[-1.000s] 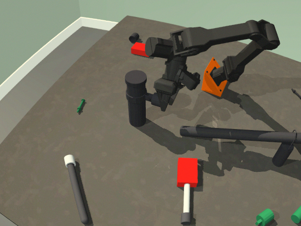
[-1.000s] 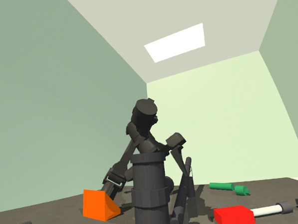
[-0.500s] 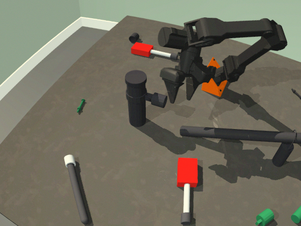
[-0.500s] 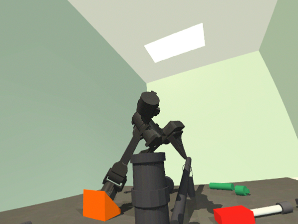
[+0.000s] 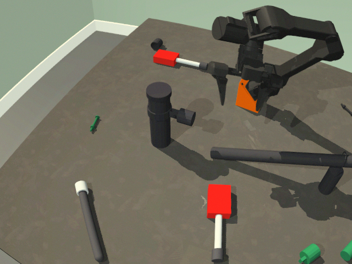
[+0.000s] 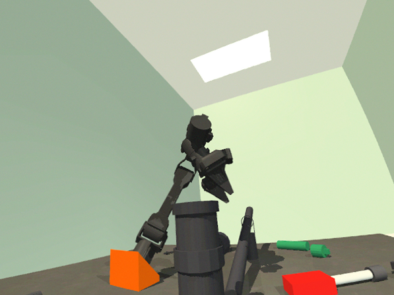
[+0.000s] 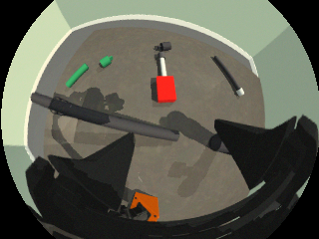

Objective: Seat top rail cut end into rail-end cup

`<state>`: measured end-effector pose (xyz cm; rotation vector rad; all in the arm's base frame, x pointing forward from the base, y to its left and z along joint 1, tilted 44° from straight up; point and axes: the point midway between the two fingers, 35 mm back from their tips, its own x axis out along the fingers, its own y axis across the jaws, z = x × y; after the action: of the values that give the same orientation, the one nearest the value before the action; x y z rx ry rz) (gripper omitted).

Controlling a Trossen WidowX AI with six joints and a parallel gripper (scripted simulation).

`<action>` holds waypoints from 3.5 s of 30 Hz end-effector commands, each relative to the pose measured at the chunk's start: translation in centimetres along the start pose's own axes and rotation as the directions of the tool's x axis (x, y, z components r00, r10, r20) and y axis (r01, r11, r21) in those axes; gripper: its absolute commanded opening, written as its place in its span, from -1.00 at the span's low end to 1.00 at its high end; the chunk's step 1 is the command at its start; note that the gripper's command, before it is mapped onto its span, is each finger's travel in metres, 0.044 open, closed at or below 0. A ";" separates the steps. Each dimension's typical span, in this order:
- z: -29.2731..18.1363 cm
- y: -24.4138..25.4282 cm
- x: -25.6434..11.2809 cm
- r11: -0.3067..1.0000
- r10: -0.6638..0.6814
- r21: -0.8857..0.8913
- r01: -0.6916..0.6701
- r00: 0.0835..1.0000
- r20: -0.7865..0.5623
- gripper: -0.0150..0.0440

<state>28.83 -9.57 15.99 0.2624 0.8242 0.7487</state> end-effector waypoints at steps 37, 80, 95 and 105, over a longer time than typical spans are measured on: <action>1.1 8.1 7.6 -0.329 0.165 0.808 0.489 0.872 -0.461 1.00; -1.4 9.0 12.3 -0.335 0.166 0.805 0.489 0.872 -0.460 1.00; -2.4 9.3 14.5 -0.335 0.165 0.806 0.489 0.872 -0.460 1.00; -3.1 9.6 15.9 -0.334 0.165 0.806 0.488 0.872 -0.460 1.00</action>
<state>28.88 7.53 9.95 1.5982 1.7859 -0.5816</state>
